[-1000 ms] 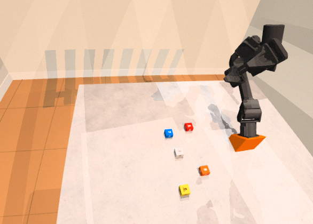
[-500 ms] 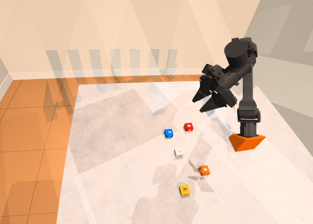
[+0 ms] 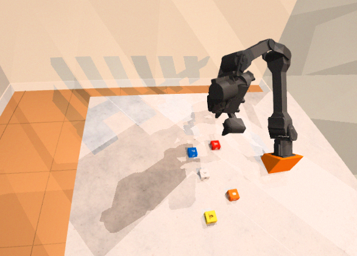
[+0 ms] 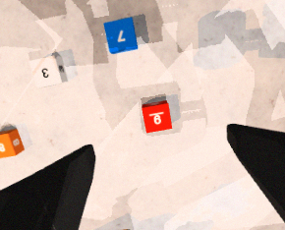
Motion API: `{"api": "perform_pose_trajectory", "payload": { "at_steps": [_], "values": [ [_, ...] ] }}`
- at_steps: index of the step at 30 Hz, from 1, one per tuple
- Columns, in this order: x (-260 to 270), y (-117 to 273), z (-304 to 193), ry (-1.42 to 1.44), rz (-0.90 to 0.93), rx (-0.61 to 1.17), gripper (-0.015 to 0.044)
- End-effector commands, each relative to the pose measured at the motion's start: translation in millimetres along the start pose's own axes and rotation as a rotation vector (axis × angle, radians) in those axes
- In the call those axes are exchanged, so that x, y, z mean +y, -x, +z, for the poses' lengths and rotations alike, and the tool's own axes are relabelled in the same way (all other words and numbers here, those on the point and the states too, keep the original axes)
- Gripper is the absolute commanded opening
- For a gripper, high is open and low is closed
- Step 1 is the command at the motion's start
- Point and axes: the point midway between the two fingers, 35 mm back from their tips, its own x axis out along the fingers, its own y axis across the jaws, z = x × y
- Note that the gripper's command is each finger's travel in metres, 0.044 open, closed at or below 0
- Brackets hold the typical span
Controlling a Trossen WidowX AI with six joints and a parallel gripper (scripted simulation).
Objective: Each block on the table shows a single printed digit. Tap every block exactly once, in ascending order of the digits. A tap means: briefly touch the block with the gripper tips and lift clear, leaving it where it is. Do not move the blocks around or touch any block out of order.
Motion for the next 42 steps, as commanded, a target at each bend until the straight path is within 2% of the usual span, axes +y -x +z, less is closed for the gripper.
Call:
{"api": "perform_pose_trajectory", "payload": {
  "at_steps": [1,23,34,42],
  "values": [
    [-7.8,-4.6,-6.1,0.038,-0.011,0.077,0.04],
    [-6.0,-4.5,-4.7,0.038,-0.011,0.077,0.04],
    [120.4,-9.6,50.0,0.035,-0.006,0.074,0.04],
    [122.9,-9.8,50.5,0.035,-0.006,0.074,0.04]
  ]
}}
